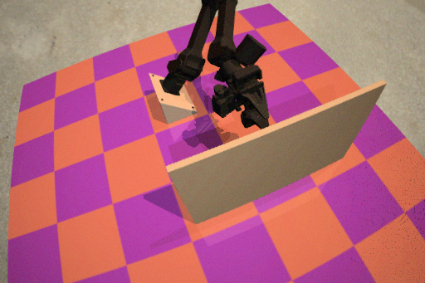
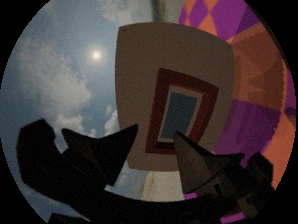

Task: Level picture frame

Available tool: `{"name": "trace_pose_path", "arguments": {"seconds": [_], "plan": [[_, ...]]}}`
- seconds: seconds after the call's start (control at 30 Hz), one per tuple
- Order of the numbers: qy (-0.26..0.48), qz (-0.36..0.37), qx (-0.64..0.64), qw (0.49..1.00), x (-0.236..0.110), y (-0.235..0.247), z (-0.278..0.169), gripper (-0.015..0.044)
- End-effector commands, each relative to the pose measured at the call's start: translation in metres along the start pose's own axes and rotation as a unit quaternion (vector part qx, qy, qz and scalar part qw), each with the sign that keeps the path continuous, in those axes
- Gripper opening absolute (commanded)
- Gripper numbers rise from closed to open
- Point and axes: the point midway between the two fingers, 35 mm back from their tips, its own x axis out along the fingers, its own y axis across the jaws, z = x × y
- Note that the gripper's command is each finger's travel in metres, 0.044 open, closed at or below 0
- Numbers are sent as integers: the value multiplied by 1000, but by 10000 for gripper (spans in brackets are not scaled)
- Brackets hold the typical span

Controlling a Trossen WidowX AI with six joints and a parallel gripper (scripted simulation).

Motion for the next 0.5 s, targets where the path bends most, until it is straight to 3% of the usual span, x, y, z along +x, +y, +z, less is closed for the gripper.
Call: {"name": "trace_pose_path", "arguments": {"seconds": [0.0,0.47], "plan": [[1,0,-3,1000,6,1,-1,260],[2,0,-3,1000,29,1,-1,260]]}}
